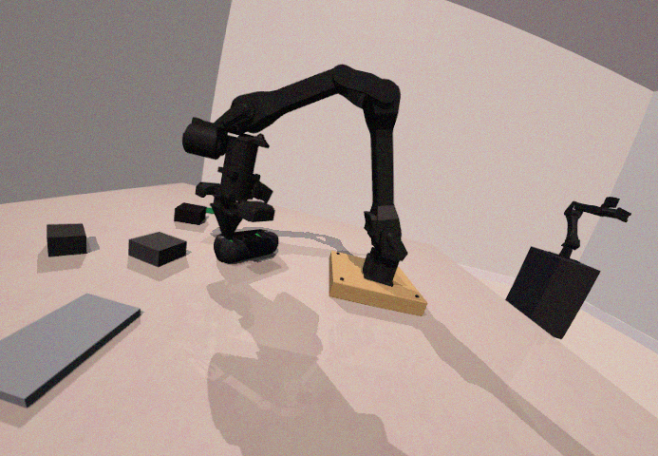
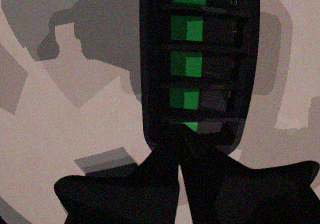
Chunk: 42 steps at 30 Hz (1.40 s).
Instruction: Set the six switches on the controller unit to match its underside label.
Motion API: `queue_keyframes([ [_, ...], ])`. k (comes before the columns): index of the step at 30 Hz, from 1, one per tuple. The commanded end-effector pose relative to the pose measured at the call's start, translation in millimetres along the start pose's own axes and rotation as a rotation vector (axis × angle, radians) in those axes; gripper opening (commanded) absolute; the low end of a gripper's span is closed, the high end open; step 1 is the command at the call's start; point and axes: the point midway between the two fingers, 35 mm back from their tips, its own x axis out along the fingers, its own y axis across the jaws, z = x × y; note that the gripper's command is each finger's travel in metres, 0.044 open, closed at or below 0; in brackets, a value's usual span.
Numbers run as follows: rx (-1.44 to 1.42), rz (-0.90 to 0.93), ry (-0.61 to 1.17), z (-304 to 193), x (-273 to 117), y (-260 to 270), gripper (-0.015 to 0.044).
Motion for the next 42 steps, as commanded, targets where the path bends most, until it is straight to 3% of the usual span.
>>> queue_keyframes([
  [1,0.001,-0.010,-0.003,0,4,-2,0.0000],
  [27,0.001,-0.010,-0.004,0,7,-2,0.0000],
  [32,0.001,-0.010,-0.003,0,-41,-1,0.0000],
  [38,0.001,-0.010,-0.003,2,-44,-1,0.0000],
  [42,-0.004,-0.011,-0.007,43,-47,-9,0.0000],
])
